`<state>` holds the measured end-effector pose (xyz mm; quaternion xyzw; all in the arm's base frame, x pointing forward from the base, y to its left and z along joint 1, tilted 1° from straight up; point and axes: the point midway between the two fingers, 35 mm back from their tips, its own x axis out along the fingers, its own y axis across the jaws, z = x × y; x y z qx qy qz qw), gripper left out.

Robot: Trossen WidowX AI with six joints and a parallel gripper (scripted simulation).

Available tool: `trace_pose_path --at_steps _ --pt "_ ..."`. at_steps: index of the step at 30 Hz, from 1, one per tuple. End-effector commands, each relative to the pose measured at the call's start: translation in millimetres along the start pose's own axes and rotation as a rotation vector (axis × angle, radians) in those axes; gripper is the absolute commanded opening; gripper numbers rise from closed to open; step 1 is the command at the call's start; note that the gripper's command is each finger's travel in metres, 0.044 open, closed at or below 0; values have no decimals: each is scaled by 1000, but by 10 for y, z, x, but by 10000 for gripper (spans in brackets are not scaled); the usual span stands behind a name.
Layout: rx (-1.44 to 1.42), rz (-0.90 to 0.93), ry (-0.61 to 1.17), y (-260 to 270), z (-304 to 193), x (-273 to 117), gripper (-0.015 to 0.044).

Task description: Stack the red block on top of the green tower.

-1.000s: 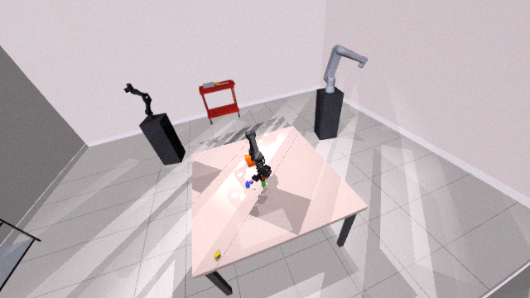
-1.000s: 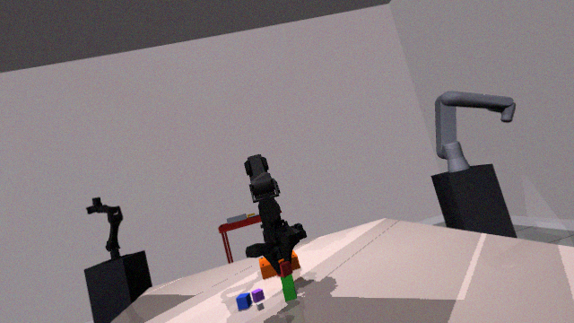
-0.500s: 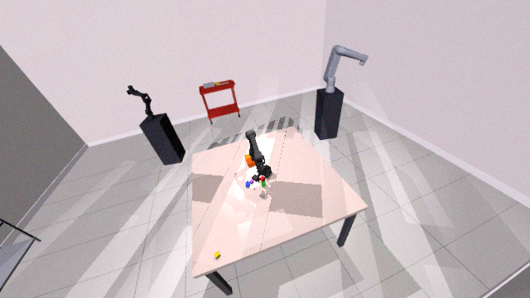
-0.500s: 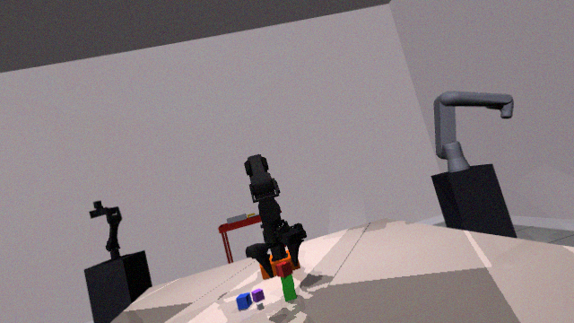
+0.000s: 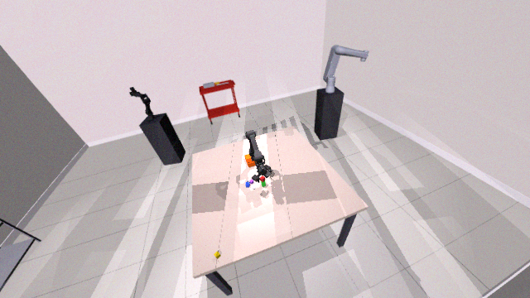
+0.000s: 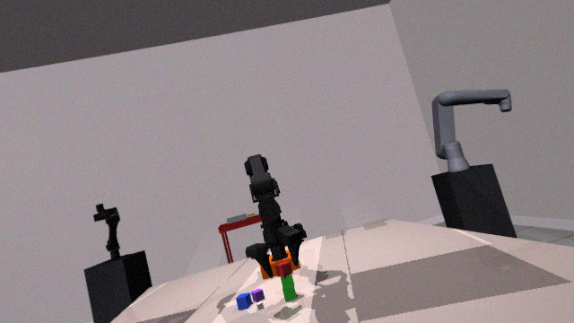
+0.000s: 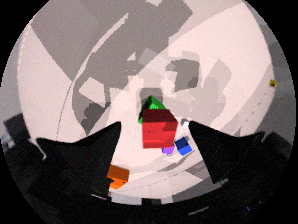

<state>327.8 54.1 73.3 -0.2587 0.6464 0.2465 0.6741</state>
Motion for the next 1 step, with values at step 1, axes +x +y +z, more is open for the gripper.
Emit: trace_pose_path --at_steps 1 --pt "0 0 0 1 0 3 440"
